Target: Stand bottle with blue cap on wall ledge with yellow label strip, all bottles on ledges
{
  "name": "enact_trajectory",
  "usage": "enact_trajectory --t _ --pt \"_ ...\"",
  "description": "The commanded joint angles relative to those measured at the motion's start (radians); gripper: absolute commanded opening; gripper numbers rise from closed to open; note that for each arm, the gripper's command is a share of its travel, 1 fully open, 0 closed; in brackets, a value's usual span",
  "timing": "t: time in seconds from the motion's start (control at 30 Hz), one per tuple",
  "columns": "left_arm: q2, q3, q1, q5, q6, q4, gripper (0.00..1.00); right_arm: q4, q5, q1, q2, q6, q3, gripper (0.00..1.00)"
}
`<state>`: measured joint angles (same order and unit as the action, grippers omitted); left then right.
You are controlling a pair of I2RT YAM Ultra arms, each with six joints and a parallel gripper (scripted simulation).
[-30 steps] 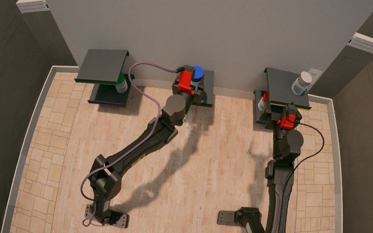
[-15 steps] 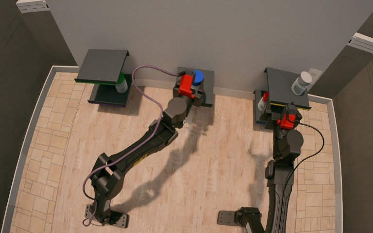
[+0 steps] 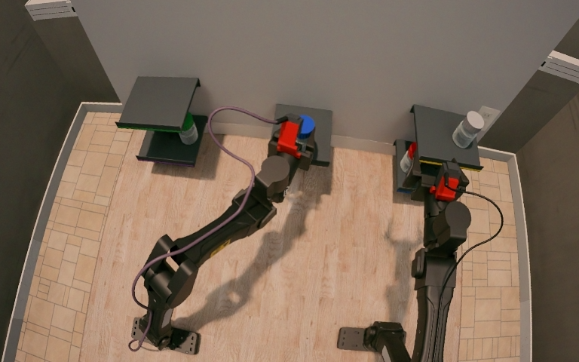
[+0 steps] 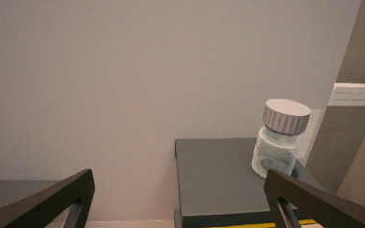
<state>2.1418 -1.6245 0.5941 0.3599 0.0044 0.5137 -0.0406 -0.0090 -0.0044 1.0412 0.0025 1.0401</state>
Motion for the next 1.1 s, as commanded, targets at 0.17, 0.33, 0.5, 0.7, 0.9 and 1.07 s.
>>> enact_trajectory --t 0.17,0.33,0.5,0.7,0.9,1.07 --pt "-0.015 -0.003 -0.005 -0.006 -0.004 0.049 0.50 0.043 0.009 0.011 0.012 -0.008 0.011 1.00" --pt "-0.015 -0.003 -0.005 -0.005 -0.004 0.049 0.72 0.043 0.009 0.011 0.012 -0.008 0.011 1.00" --pt "-0.038 0.023 0.002 -0.006 0.001 0.070 0.89 0.043 0.009 0.011 0.012 -0.008 0.011 1.00" --pt "-0.060 0.053 0.010 0.000 0.011 0.082 0.89 0.043 0.009 0.011 0.012 -0.008 0.011 1.00" --pt "-0.103 0.121 0.026 0.024 0.012 0.107 0.89 0.043 0.009 0.011 0.012 -0.008 0.011 1.00" --pt "-0.175 0.230 0.050 0.048 0.013 0.143 0.89 0.043 0.009 0.011 0.012 -0.008 0.011 1.00"
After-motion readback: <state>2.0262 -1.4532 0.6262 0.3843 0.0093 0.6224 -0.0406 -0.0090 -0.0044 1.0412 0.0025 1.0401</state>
